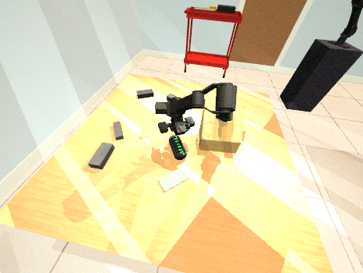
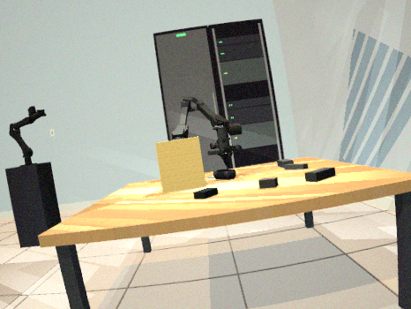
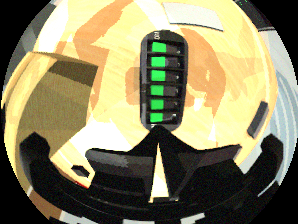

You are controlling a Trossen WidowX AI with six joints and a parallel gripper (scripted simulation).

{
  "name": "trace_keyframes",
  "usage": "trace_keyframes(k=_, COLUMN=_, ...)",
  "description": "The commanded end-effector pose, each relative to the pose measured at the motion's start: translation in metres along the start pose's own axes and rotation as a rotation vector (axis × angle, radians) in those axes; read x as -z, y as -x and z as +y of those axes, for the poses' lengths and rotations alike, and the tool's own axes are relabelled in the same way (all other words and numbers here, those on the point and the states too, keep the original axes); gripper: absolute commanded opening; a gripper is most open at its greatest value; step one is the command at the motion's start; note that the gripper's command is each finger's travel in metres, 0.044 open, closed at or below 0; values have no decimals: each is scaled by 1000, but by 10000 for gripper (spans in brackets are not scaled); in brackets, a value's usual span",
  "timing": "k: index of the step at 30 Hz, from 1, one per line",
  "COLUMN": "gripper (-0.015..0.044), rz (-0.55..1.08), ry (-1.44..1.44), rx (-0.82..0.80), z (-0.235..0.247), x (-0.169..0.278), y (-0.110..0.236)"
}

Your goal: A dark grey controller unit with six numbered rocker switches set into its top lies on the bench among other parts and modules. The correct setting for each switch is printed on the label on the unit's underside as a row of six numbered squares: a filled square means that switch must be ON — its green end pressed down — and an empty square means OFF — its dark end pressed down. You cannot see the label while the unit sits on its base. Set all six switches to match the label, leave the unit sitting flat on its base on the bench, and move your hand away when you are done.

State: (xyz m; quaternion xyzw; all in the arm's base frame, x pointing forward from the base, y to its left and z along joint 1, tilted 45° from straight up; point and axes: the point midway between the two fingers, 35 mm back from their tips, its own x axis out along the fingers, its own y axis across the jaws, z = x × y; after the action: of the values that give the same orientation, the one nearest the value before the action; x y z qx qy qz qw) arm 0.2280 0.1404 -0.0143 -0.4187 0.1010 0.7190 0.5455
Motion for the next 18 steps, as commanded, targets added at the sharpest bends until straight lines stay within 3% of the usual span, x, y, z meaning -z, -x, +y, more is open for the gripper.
trace_keyframes(k=1, gripper=0, rz=-6, ry=-10, rx=-4, z=2, x=-1, y=-7)
trace_keyframes(k=18, gripper=0, rz=-8, ry=-10, rx=-3, z=2, x=-2, y=-31)
